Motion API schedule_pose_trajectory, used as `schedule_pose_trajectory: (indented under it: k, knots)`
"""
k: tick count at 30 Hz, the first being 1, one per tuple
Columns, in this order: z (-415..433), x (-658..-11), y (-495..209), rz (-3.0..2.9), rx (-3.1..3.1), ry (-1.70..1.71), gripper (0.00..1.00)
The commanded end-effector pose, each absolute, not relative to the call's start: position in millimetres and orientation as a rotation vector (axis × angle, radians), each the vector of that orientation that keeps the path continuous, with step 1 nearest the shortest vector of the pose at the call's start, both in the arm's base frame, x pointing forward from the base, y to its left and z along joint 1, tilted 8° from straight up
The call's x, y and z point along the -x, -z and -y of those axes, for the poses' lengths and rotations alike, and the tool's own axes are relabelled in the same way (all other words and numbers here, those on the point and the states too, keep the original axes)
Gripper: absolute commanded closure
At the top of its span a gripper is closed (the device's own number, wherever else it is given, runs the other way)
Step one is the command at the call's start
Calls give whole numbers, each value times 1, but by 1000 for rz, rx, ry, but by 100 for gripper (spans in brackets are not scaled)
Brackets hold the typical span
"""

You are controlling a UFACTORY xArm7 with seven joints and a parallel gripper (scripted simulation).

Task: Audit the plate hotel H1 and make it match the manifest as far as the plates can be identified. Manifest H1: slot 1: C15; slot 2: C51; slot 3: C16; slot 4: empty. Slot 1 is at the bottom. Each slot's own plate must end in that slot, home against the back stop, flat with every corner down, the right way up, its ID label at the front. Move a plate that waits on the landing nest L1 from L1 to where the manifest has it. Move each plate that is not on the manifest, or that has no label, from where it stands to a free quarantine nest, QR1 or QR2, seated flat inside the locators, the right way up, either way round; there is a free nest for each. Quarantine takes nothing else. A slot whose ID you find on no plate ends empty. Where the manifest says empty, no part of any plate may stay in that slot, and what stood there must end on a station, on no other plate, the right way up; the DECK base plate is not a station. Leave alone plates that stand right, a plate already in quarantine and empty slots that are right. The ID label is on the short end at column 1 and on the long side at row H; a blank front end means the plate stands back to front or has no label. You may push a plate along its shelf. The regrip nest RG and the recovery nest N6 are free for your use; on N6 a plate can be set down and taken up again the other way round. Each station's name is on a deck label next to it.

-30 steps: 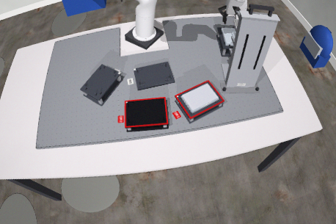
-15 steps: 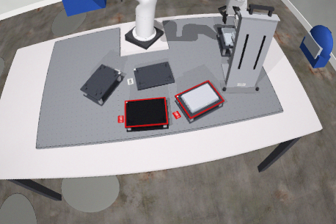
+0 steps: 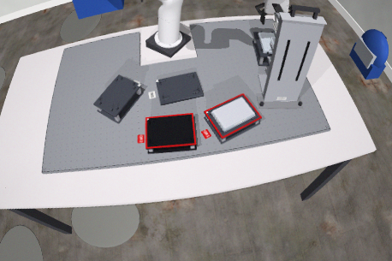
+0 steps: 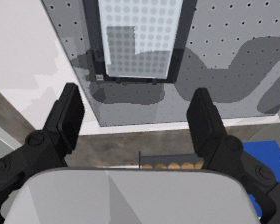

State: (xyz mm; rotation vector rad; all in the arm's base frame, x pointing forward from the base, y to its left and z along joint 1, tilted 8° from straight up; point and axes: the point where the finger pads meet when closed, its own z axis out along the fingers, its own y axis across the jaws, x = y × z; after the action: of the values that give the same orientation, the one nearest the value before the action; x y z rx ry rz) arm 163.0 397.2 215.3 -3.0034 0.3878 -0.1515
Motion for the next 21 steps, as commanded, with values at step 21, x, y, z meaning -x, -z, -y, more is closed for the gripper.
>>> schedule_pose_trajectory:
  k: [21]
  knots:
    - [-391,-155,-287,-387,3001,152,0]
